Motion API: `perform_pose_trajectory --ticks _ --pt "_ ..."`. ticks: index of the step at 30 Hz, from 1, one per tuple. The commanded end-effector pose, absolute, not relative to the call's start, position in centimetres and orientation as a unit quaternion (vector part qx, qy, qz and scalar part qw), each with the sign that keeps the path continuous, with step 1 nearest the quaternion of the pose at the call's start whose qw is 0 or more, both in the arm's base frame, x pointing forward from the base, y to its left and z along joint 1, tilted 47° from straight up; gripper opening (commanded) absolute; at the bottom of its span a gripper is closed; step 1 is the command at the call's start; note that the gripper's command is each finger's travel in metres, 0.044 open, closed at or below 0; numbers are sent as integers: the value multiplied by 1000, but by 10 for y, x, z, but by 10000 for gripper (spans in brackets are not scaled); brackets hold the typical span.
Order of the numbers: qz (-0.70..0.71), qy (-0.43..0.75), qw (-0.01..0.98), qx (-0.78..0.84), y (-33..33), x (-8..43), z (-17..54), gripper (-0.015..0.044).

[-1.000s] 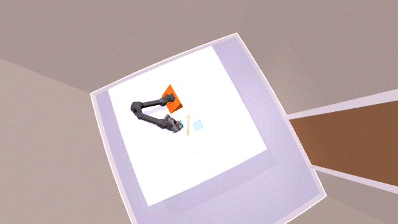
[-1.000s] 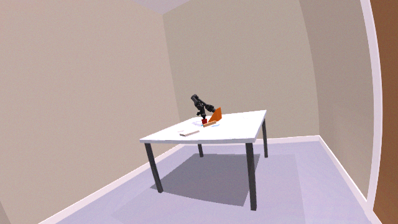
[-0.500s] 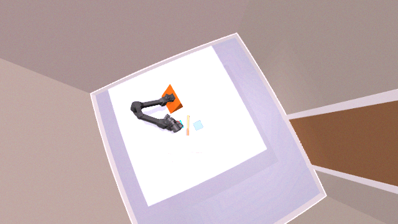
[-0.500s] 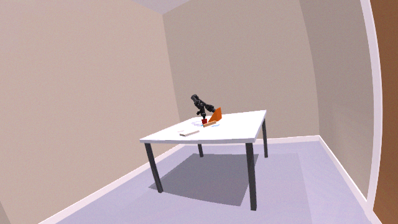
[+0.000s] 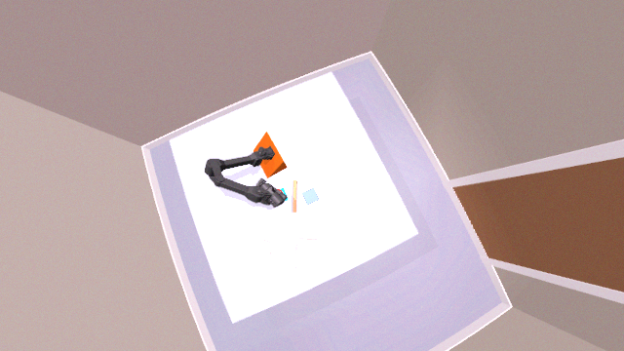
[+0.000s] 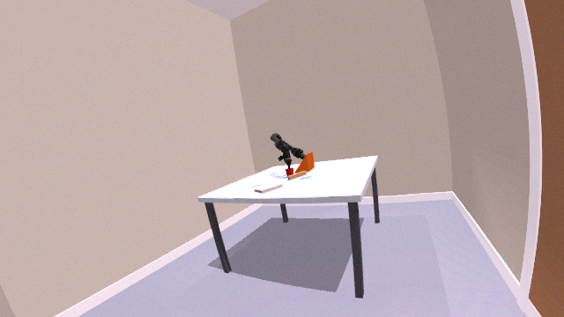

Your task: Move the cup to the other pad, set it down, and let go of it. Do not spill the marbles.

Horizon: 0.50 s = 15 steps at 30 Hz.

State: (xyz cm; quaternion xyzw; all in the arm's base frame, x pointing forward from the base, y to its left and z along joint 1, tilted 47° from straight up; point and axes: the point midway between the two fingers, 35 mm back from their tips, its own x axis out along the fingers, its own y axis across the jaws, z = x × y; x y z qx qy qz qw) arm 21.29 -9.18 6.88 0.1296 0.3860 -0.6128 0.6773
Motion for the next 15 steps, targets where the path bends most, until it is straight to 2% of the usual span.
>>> perform_pose_trajectory --ticks 1,15 --pt "-613 385 677 133 -87 214 73 128" --pt "-614 385 677 131 -76 214 83 128"
